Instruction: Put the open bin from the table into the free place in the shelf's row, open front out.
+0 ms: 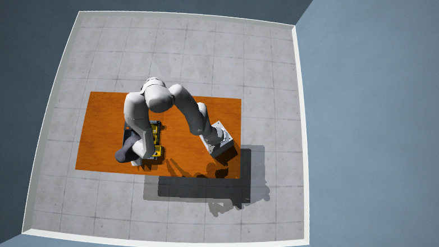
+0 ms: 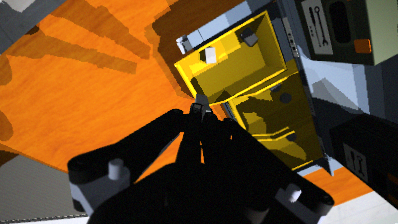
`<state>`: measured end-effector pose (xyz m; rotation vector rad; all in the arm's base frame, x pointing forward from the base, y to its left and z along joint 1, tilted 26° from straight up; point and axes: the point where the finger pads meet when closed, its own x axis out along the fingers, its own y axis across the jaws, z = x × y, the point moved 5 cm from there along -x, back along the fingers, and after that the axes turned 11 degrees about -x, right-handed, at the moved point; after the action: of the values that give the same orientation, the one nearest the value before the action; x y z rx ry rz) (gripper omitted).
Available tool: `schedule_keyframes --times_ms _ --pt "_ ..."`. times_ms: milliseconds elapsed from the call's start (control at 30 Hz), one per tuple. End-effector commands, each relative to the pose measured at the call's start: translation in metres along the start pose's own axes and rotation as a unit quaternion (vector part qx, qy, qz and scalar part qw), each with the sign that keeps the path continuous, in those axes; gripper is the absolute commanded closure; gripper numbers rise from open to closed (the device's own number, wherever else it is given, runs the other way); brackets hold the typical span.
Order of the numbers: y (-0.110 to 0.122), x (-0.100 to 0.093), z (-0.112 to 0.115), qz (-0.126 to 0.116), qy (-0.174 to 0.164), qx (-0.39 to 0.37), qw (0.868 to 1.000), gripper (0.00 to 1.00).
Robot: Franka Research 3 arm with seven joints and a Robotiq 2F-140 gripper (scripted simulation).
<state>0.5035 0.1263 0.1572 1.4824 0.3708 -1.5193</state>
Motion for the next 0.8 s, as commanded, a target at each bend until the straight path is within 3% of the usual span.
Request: schedule_keyframes --times_ms 0,167,667,733,767 --pt "-0.004 0.000 0.000 -0.003 0.008 -0.095 0.995 1.00" --pt "-0.009 0.002 0.001 -0.002 0.008 -0.126 0.992 1.00" --pt "-0.039 0.009 0.008 0.003 0.010 -0.295 0.956 1.00" --pt "-0.039 0.009 0.008 0.003 0.010 -0.295 0.956 1.00" --pt "-0.044 0.010 0.009 0.003 0.010 -0.321 0.947 1.00"
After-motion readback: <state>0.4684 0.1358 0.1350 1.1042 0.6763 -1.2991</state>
